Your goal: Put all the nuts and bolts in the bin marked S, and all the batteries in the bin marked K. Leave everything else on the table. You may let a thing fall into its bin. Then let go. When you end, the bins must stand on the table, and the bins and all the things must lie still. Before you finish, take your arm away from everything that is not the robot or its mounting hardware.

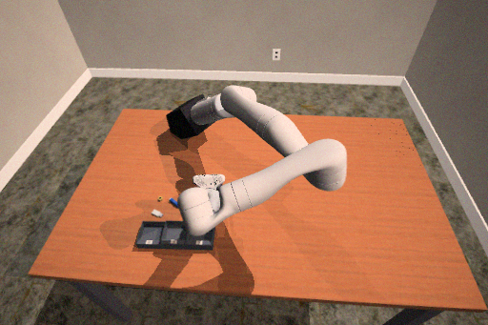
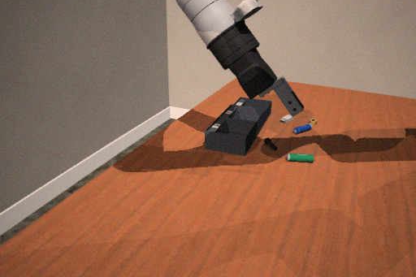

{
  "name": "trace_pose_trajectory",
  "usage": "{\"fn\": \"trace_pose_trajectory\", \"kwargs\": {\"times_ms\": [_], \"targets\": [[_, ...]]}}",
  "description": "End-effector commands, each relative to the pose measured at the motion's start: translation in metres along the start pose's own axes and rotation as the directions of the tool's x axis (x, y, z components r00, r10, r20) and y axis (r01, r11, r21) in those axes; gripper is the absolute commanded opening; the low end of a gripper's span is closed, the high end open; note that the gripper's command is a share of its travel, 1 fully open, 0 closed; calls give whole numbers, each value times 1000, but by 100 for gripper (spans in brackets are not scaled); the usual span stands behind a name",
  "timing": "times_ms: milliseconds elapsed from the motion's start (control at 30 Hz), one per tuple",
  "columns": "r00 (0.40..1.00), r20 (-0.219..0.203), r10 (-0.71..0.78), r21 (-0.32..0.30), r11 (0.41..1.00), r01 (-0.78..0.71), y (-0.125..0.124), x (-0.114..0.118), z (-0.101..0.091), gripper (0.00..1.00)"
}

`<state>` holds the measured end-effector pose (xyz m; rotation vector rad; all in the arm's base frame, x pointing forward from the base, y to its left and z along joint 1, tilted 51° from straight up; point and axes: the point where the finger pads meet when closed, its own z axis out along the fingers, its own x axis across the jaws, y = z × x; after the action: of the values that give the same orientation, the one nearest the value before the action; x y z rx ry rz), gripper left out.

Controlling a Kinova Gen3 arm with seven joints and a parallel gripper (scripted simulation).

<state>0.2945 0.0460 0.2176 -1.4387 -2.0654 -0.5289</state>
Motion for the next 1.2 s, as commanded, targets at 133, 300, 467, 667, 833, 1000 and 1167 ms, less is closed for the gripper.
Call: {"fn": "trace_pose_trajectory", "kwargs": {"times_ms": [133, 300, 467, 667, 833, 1000, 1167], "targets": [[998, -44, 47, -158, 986, -54, -13, -33, -22, 31], [997, -55, 49, -233, 971, -60, -18, -45, -31, 31], [997, -59, 51, -308, 949, -67, -24, -58, -39, 31], [997, -53, 59, -427, 901, -76, -34, -76, -52, 31], [997, -38, 71, -522, 849, -80, -46, -94, -65, 31], [996, -28, 79, -563, 823, -81, -50, -100, -70, 31], [995, 0, 104, -648, 758, -79, -65, -119, -83, 31]]}}
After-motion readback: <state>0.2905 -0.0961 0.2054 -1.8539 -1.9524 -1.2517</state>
